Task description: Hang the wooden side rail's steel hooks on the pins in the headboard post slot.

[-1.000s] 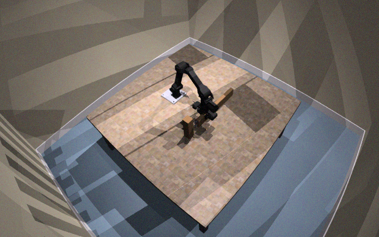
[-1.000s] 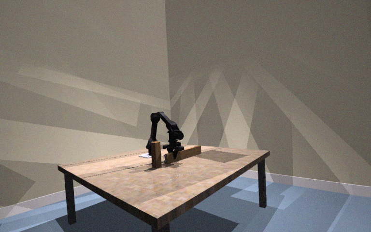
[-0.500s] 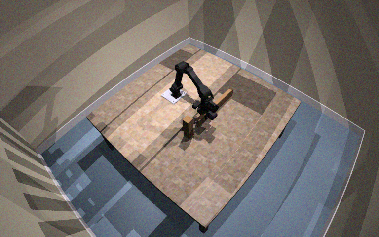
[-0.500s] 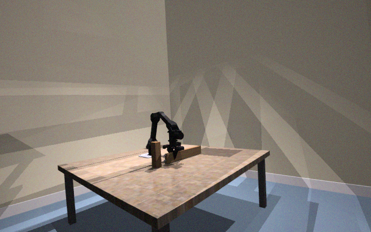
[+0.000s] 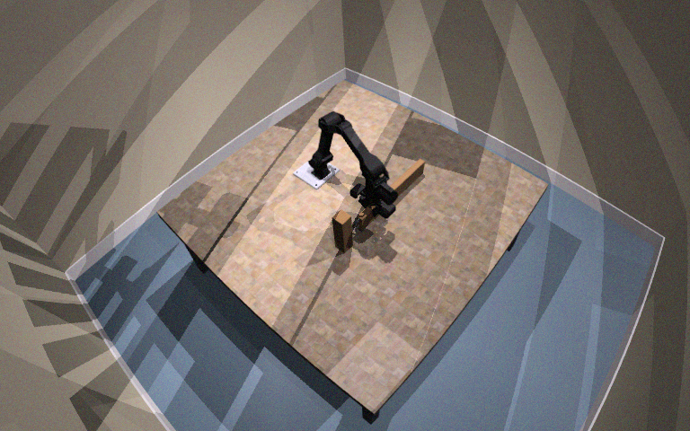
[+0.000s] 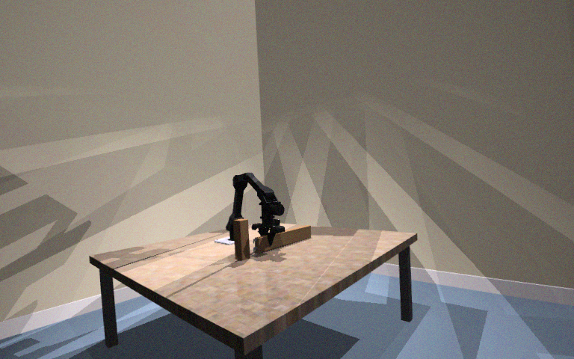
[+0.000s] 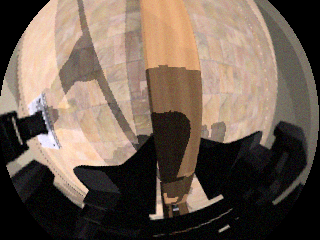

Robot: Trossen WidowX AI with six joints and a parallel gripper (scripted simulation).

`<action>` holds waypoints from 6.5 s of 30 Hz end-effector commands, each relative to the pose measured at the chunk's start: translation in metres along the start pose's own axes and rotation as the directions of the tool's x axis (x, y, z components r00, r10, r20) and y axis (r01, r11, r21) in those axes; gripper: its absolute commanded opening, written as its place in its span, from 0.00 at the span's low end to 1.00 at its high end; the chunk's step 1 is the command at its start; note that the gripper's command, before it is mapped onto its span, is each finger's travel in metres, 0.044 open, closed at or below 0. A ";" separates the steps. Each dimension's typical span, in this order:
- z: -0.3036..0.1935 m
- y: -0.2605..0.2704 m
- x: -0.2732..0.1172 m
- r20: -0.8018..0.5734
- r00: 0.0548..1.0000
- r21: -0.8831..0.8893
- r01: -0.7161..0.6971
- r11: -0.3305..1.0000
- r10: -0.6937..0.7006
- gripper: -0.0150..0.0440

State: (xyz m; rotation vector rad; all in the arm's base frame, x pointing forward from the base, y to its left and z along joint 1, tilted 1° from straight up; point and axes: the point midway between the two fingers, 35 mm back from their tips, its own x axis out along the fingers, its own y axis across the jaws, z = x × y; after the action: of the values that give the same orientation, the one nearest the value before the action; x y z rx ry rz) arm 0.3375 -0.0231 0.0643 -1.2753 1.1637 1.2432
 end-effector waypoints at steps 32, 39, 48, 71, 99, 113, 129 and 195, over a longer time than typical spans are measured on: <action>0.000 -0.003 -0.014 -0.001 1.000 -0.008 0.022 1.000 -0.022 0.25; 0.000 -0.003 -0.014 -0.001 1.000 -0.008 0.022 1.000 -0.022 0.25; 0.000 -0.003 -0.016 -0.001 1.000 -0.008 0.022 1.000 -0.022 0.25; 0.000 -0.003 -0.019 -0.001 1.000 -0.008 0.022 1.000 -0.022 0.25; 0.000 -0.003 -0.022 -0.001 1.000 -0.008 0.022 1.000 -0.022 0.25; 0.000 -0.003 -0.023 -0.001 1.000 -0.008 0.022 1.000 -0.022 0.25; 0.000 -0.003 -0.025 -0.001 1.000 -0.008 0.022 1.000 -0.022 0.25; -0.007 -0.006 -0.018 -0.002 1.000 -0.008 0.022 1.000 -0.022 0.25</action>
State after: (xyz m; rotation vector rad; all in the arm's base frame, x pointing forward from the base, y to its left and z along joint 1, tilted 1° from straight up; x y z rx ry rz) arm 0.3426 -0.0289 0.0821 -1.2885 1.1498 1.2371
